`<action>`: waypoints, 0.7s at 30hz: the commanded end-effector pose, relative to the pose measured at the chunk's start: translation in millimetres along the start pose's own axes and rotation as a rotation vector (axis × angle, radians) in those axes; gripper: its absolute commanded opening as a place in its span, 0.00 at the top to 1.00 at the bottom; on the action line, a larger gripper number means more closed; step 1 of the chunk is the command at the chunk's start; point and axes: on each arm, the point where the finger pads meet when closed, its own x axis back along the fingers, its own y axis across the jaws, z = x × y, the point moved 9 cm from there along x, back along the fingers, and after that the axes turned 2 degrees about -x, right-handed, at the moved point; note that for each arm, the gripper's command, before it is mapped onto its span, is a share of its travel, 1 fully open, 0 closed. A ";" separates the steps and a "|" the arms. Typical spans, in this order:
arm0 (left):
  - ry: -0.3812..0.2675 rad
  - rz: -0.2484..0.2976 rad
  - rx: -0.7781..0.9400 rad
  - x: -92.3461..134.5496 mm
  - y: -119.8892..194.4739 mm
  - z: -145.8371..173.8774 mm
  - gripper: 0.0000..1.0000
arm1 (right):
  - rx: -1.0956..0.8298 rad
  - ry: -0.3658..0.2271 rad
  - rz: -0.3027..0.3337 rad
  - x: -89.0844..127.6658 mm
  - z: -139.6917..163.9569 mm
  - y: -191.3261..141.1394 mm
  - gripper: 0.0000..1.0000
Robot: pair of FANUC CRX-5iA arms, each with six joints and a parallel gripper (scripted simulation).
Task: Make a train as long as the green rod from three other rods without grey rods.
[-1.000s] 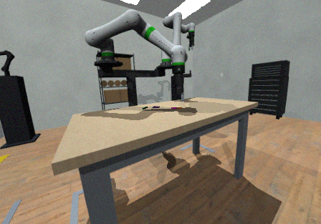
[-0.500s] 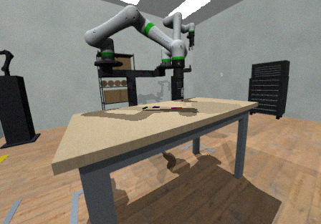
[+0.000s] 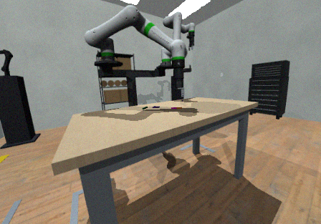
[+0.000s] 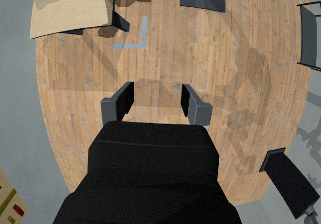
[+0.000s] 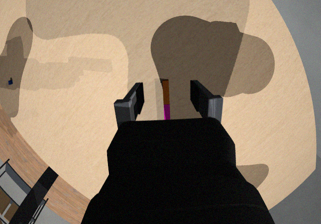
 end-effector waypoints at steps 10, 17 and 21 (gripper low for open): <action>-0.002 0.000 0.000 0.9 -0.1 -0.1 0.00 | 0.000 0.002 -0.001 11.5 0.9 0.3 0.00; -0.002 0.000 0.000 0.9 -0.1 -0.1 0.00 | 0.000 0.002 -0.001 32.9 0.9 0.3 0.00; -0.002 0.000 0.000 0.9 -0.1 -0.1 0.00 | 0.000 0.002 -0.001 54.6 0.9 0.3 0.00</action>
